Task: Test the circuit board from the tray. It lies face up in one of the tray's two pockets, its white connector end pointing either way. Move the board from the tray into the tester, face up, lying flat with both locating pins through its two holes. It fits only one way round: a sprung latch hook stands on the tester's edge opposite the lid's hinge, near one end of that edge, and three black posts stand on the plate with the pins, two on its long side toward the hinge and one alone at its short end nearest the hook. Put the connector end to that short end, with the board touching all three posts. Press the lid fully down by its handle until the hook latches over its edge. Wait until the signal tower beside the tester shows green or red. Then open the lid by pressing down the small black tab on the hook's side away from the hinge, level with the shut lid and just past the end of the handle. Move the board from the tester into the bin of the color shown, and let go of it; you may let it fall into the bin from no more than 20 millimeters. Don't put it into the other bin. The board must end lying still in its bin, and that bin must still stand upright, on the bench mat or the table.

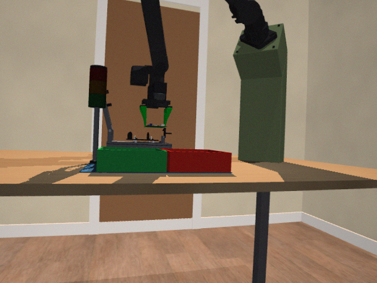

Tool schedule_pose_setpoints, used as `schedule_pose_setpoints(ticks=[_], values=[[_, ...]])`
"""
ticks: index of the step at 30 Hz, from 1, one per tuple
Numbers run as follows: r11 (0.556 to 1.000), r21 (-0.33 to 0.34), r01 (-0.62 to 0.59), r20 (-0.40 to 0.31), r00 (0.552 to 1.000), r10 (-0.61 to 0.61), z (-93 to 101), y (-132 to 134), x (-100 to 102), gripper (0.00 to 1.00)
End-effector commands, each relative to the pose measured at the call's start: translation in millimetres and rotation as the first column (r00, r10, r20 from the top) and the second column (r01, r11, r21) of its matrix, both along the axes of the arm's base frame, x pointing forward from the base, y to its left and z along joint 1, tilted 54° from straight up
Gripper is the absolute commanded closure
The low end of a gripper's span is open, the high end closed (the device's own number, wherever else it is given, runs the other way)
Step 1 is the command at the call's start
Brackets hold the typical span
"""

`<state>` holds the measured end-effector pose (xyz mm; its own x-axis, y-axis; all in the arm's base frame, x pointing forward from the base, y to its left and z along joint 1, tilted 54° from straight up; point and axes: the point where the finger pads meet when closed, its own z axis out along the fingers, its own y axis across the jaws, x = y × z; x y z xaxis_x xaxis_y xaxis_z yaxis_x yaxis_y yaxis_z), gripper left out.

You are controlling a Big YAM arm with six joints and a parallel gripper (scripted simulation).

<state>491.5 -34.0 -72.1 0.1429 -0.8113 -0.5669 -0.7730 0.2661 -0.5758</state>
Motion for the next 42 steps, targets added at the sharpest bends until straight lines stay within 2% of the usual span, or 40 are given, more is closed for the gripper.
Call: schedule_pose_setpoints(ticks=[1, 12, 14, 15, 16, 29, 32, 33, 42], values=[[1.0, 0.011, -0.001, -0.013, 1.0, 0.002, 9.6, 9.4, -5.9, 0.28], [1.0, 0.01, -0.001, -0.012, 1.0, 0.001, 31.5, 27.6, -4.0, 0.28], [1.0, 0.01, -0.001, -0.012, 1.0, 0.001, 31.5, 27.6, -4.0, 0.28], [1.0, 0.008, 0.021, -0.005, 1.0, -0.021, 35.9, 17.8, -0.4, 0.28], [1.0, 0.009, -0.001, -0.01, 1.0, 0.001, 36.9, 31.4, -2.6, 0.28], [1.0, 0.009, -0.001, -0.009, 1.0, 0.001, 72.1, 60.8, 0.0, 0.28], [1.0, 0.008, 0.018, -0.003, 1.0, -0.017, 76.8, 53.5, 3.5, 0.28], [1.0, 0.008, -0.001, -0.004, 1.0, 0.001, 79.4, 65.1, 3.0, 0.28], [1.0, 0.007, -0.001, 0.005, 1.0, 0.001, 106.2, 84.6, 8.3, 0.28]])
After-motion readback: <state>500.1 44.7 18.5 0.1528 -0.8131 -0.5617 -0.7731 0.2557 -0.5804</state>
